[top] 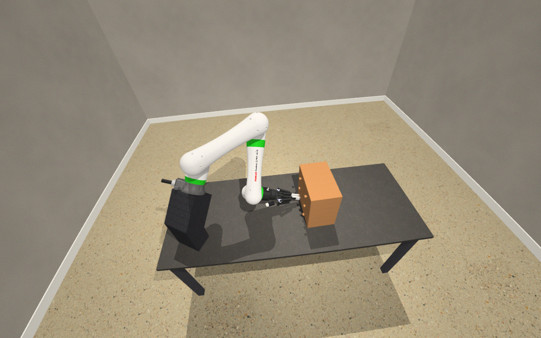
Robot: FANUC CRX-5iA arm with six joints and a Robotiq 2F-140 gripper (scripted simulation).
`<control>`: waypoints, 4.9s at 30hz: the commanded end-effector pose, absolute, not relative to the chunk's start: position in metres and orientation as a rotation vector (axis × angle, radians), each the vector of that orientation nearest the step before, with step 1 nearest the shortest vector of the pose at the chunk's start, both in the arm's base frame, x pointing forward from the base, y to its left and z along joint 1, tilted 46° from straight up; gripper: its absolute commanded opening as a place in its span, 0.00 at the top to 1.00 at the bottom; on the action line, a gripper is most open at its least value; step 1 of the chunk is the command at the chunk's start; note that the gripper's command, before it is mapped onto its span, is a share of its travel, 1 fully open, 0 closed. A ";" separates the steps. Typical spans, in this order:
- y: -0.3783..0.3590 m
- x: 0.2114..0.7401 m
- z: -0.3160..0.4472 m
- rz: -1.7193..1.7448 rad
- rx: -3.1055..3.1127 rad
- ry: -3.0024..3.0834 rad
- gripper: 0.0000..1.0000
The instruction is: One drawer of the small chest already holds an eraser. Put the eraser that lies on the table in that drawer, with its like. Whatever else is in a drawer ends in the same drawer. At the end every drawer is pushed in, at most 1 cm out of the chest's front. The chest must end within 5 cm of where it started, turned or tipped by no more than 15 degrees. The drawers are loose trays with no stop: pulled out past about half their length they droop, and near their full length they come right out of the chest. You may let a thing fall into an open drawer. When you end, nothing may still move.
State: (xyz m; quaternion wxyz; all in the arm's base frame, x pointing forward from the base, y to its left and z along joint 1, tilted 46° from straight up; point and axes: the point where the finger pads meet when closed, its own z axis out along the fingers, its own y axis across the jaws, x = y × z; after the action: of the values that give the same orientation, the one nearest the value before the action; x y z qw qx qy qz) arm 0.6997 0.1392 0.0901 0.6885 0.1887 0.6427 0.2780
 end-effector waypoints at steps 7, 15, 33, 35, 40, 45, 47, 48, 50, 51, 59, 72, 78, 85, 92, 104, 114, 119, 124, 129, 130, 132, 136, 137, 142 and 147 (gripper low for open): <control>0.139 0.699 0.090 0.622 0.422 1.438 0.92; 0.140 0.696 0.089 0.622 0.422 1.438 0.92; 0.142 0.681 0.083 0.622 0.422 1.438 0.92; 0.142 0.679 0.082 0.622 0.422 1.438 0.92; 0.143 0.672 0.079 0.622 0.422 1.438 0.92; 0.143 0.668 0.078 0.622 0.422 1.438 0.92; 0.144 0.665 0.076 0.622 0.422 1.438 0.92; 0.144 0.664 0.076 0.622 0.422 1.438 0.92; 0.144 0.661 0.075 0.622 0.422 1.438 0.92; 0.144 0.660 0.074 0.622 0.422 1.438 0.92; 0.146 0.651 0.071 0.622 0.422 1.438 0.92; 0.147 0.640 0.067 0.622 0.422 1.438 0.92; 0.147 0.638 0.066 0.622 0.422 1.438 0.92; 0.148 0.636 0.065 0.622 0.422 1.438 0.92; 0.148 0.635 0.065 0.622 0.422 1.438 0.92; 0.148 0.635 0.065 0.622 0.422 1.438 0.92; 0.148 0.635 0.065 0.622 0.422 1.438 0.82; 0.148 0.635 0.065 0.622 0.422 1.438 0.80; 0.148 0.634 0.064 0.622 0.422 1.438 0.80; 0.149 0.625 0.061 0.622 0.422 1.438 0.80; 0.149 0.621 0.059 0.622 0.422 1.438 0.80; 0.151 0.612 0.055 0.622 0.422 1.438 0.80; 0.153 0.595 0.049 0.622 0.422 1.438 0.80; 0.153 0.593 0.048 0.622 0.422 1.438 0.80; 0.154 0.589 0.047 0.622 0.422 1.438 0.80; 0.148 0.581 0.052 0.622 0.422 1.438 0.80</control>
State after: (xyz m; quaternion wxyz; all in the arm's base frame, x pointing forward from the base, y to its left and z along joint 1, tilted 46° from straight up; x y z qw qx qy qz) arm 0.5878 0.1519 0.0484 0.6889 0.1889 0.6423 0.2776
